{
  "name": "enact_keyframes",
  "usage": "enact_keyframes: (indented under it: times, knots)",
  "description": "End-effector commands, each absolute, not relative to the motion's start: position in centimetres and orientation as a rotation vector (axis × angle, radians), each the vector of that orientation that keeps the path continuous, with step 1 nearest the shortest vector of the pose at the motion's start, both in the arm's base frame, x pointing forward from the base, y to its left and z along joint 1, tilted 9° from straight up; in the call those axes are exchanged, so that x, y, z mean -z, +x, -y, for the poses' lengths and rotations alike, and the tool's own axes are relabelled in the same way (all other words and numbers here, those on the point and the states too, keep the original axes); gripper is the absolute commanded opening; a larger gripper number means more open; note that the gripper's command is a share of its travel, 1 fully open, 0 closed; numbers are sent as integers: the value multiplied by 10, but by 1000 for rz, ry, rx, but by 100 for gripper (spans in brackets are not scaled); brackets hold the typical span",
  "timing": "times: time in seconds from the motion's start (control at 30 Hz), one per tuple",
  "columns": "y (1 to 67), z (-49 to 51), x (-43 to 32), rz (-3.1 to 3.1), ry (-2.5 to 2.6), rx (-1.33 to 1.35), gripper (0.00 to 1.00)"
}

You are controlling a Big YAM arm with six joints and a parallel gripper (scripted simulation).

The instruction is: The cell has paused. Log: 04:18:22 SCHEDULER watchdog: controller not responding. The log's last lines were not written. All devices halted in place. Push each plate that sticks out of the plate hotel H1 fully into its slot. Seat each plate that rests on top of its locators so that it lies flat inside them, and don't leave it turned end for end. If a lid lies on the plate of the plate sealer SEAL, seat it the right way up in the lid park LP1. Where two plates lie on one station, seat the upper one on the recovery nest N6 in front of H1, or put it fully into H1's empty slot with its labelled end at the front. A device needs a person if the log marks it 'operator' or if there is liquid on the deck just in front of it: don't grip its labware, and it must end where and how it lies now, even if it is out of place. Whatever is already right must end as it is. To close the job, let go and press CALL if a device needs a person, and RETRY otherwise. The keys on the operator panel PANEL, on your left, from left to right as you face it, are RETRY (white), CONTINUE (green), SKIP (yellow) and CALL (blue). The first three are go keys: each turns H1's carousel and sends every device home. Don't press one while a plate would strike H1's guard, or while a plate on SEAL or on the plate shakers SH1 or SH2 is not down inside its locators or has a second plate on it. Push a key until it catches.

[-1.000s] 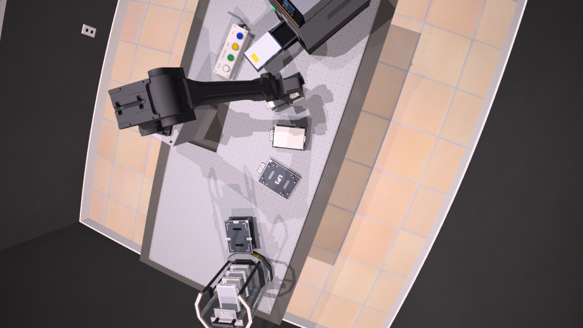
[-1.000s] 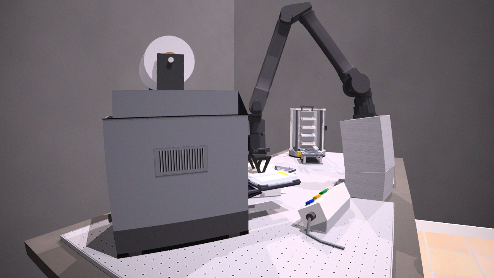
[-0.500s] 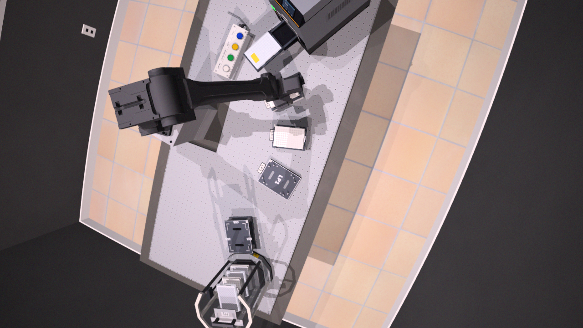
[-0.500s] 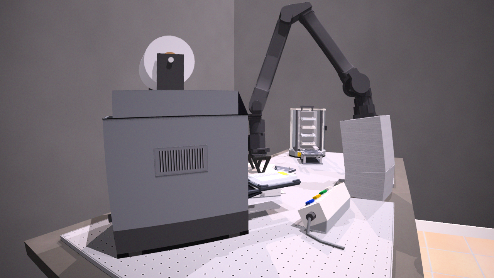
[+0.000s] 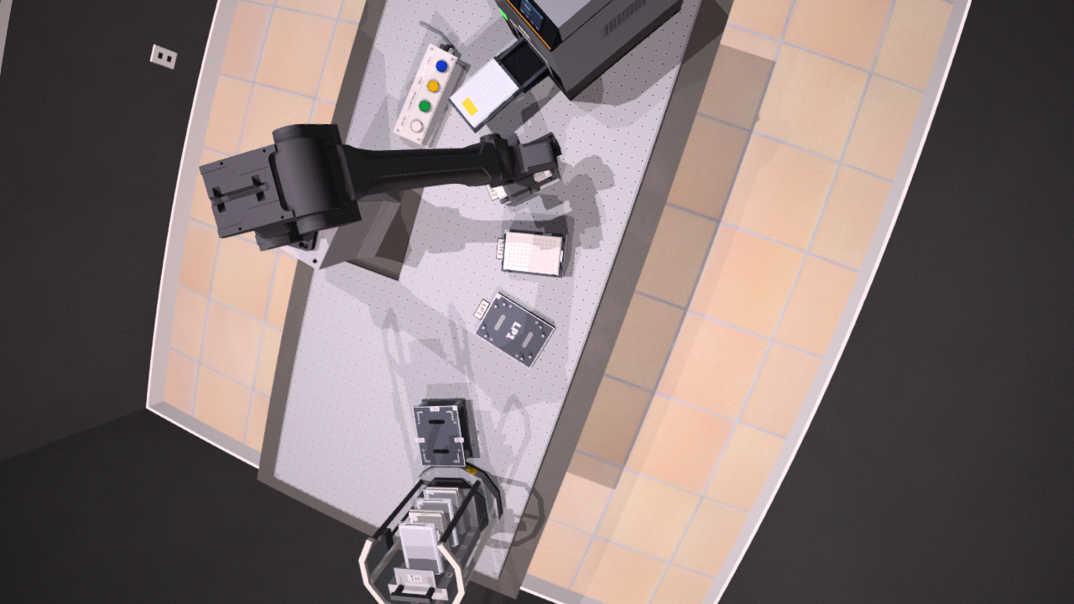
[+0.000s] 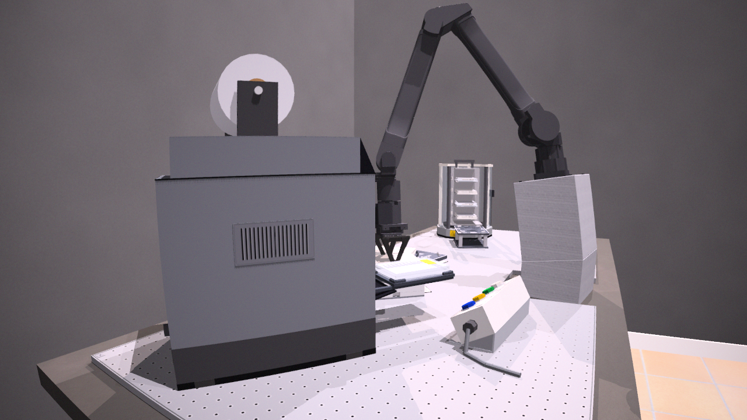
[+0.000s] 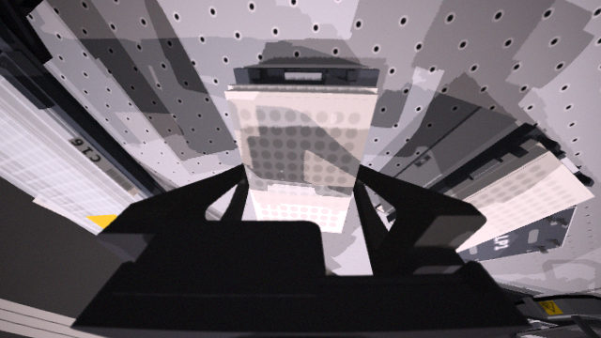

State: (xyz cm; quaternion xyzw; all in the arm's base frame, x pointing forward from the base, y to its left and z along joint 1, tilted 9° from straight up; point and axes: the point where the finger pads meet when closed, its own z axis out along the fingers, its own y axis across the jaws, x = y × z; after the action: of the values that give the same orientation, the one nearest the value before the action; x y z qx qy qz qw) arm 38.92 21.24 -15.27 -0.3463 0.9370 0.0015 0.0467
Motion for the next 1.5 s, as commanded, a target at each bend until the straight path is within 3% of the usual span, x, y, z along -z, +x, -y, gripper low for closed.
enact_keyframes:
  times: [0.0, 1.47]
  knots:
    - [412, -220, 140, -2809, -1037, -23, 84]
    - [411, -218, 153, -2821, -1043, -20, 84]
